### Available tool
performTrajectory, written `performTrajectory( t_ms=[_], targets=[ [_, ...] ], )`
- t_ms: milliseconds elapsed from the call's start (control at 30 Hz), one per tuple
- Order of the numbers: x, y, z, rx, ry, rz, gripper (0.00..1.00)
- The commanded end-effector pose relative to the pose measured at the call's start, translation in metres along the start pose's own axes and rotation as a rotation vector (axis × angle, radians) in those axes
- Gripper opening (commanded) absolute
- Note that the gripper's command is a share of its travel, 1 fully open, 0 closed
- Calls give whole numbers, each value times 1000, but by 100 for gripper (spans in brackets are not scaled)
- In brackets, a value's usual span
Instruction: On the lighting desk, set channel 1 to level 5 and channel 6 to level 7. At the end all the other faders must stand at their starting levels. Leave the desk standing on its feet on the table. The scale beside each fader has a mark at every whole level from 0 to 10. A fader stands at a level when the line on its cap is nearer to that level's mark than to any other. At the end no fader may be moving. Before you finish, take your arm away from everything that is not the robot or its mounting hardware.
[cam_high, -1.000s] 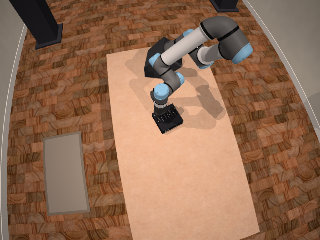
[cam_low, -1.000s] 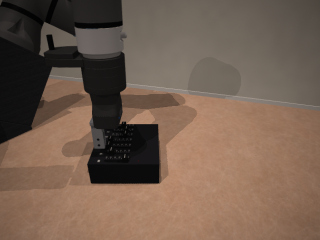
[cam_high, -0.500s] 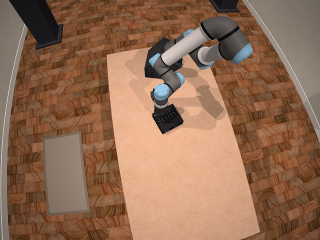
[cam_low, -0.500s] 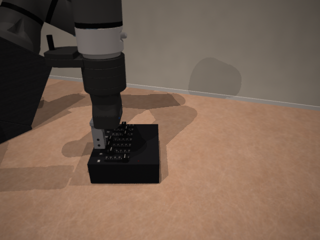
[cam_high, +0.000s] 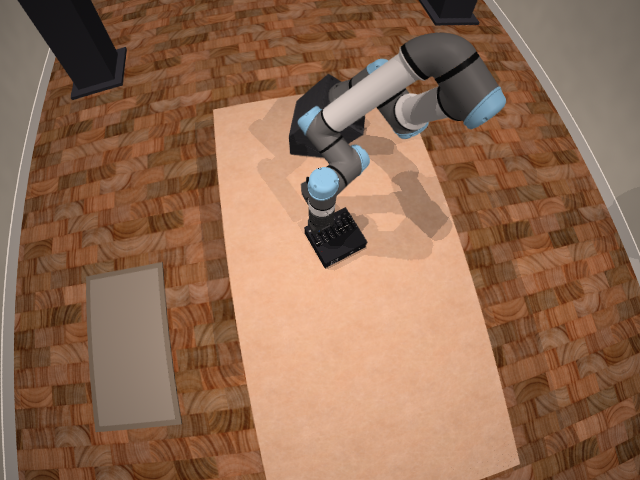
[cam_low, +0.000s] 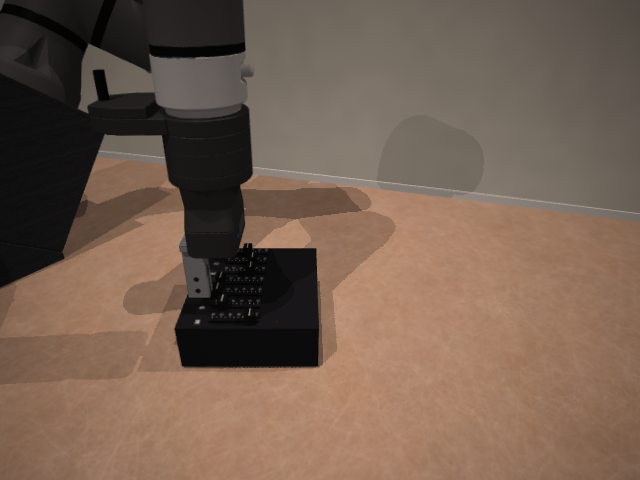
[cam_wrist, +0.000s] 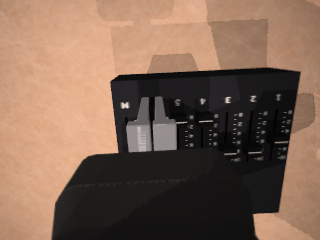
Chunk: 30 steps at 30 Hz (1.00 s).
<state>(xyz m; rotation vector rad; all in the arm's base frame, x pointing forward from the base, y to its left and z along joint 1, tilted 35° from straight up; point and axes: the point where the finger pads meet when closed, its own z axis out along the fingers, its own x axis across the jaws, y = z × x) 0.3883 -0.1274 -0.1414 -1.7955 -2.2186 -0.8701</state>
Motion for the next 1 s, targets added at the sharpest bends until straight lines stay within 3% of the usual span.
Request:
performTrajectory(
  t_ms=[0,967],
  targets=[
    [0,0,0,-1,-1,0,0],
    [0,0,10,-1,-1,0,0]
  ],
)
